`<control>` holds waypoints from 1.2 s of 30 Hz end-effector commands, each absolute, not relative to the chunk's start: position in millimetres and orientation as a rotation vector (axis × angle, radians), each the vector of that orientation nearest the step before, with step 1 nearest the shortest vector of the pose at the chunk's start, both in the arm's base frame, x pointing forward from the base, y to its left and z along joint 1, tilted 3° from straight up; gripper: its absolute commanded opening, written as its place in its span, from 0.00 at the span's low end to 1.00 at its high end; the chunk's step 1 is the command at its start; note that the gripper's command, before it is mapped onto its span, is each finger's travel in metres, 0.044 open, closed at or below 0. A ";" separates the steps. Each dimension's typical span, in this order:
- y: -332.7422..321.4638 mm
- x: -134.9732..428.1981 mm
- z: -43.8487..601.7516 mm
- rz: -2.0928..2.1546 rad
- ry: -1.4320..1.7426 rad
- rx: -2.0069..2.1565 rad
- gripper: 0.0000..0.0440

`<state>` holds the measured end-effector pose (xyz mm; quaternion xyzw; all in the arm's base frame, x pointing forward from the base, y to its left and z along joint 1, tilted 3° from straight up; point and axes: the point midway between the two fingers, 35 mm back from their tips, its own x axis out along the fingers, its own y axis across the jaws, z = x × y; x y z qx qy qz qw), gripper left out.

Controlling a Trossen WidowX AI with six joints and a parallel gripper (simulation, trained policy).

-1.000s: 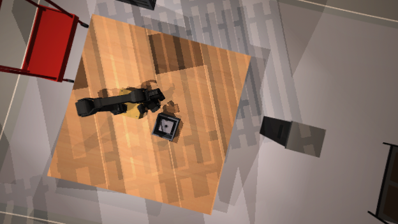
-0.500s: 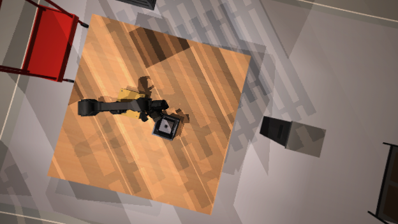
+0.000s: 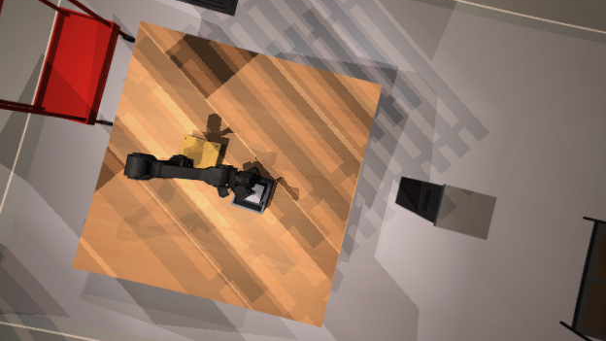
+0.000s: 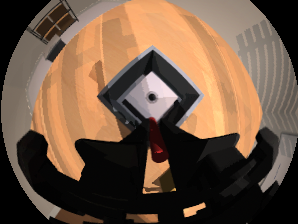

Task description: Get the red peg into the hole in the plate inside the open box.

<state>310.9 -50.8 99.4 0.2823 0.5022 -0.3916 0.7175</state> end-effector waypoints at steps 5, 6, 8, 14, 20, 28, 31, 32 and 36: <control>-75.4 324.3 91.2 -0.888 1.104 0.667 0.00; -78.0 325.6 89.6 -0.890 1.105 0.672 0.01; -82.6 327.8 85.9 -0.894 1.109 0.682 0.01; -92.3 334.0 69.9 -0.901 1.130 0.705 0.01; -97.7 336.4 47.2 -0.901 1.169 0.701 0.16; -107.1 345.1 31.8 -0.895 1.206 0.662 0.43; -114.9 353.2 32.1 -0.893 1.196 0.650 0.58; -117.2 355.9 32.3 -0.892 1.193 0.645 0.63; -126.6 366.4 33.4 -0.889 1.182 0.629 0.79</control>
